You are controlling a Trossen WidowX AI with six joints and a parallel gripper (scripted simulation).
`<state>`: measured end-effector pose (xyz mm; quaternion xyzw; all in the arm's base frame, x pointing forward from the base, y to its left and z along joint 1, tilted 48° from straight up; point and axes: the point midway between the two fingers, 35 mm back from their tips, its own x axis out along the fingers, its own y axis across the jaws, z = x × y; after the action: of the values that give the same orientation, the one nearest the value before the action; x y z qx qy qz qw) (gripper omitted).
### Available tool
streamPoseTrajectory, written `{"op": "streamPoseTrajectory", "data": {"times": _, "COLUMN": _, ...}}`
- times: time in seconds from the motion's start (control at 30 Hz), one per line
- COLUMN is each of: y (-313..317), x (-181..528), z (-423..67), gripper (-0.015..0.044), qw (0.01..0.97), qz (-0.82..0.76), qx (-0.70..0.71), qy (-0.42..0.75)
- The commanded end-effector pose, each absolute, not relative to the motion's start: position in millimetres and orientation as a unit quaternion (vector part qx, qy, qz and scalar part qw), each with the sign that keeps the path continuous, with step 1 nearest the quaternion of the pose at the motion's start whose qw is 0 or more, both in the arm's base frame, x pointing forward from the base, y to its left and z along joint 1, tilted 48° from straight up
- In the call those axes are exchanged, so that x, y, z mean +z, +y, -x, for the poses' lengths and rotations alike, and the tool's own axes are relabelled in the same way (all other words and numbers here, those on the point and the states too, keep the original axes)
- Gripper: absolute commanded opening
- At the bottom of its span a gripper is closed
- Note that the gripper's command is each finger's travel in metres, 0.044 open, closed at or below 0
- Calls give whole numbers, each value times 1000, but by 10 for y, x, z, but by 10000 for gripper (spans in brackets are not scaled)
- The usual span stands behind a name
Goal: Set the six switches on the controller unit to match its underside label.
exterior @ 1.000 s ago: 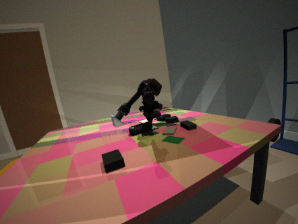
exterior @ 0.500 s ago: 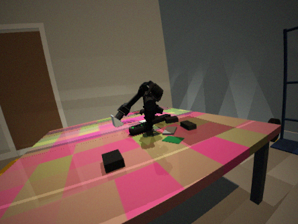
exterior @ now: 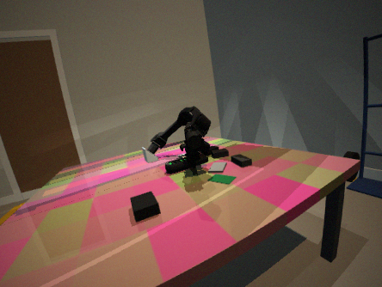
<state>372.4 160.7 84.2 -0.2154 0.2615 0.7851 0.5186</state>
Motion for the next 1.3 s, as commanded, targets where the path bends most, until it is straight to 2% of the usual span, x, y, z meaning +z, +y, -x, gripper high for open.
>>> {"op": "streamPoseTrajectory", "data": {"times": 0.0, "y": 1620, "x": 837, "z": -3717, "gripper": 0, "qw": 519, "qz": 210, "qx": 786, "qy": 263}}
{"op": "streamPoseTrajectory", "data": {"times": 1.27, "y": 1594, "x": 842, "z": -3535, "gripper": 0, "qw": 509, "qz": 211, "qx": 791, "qy": 266}}
